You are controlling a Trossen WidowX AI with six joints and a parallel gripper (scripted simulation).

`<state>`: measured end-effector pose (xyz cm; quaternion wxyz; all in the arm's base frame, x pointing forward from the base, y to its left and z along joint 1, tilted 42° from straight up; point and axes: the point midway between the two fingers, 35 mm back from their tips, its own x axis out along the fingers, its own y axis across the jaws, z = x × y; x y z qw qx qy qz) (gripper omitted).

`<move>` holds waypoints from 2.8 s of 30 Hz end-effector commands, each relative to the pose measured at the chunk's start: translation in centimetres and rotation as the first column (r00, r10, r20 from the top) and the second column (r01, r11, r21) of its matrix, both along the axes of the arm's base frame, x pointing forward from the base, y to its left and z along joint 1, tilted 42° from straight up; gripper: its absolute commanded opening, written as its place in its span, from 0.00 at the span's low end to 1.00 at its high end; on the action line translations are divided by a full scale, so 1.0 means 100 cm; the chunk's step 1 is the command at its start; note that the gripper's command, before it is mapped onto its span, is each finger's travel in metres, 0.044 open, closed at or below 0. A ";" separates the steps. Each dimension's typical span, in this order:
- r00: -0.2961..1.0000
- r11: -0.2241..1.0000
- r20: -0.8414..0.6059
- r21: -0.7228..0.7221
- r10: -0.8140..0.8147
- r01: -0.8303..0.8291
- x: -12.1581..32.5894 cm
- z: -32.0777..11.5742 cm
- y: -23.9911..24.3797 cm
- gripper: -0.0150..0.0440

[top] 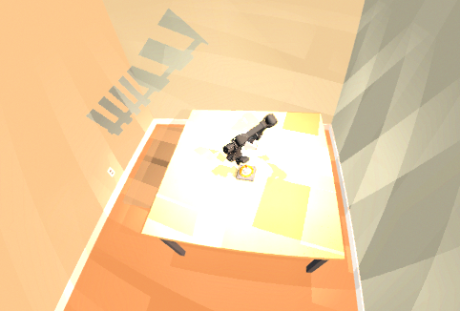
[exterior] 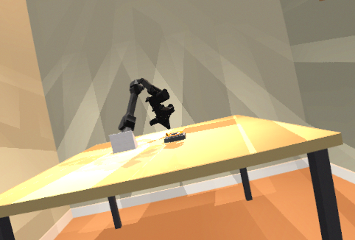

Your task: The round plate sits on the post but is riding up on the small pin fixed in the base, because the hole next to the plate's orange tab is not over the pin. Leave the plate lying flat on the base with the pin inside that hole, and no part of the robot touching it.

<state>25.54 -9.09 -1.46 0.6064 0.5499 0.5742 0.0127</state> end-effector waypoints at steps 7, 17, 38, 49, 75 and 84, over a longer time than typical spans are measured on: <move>0.767 0.778 0.151 -0.215 0.624 -0.591 -0.013 0.035 0.016 0.25; 0.767 0.778 0.151 -0.215 0.624 -0.590 -0.013 0.030 0.020 0.25; 0.767 0.778 0.153 -0.213 0.624 -0.590 -0.015 0.006 0.056 0.25; 0.767 0.779 0.153 -0.213 0.623 -0.590 -0.018 0.012 0.064 0.25; 0.767 0.779 0.154 -0.212 0.623 -0.591 -0.015 0.026 0.080 0.25; 0.767 0.779 0.155 -0.211 0.623 -0.591 -0.013 0.030 0.084 0.25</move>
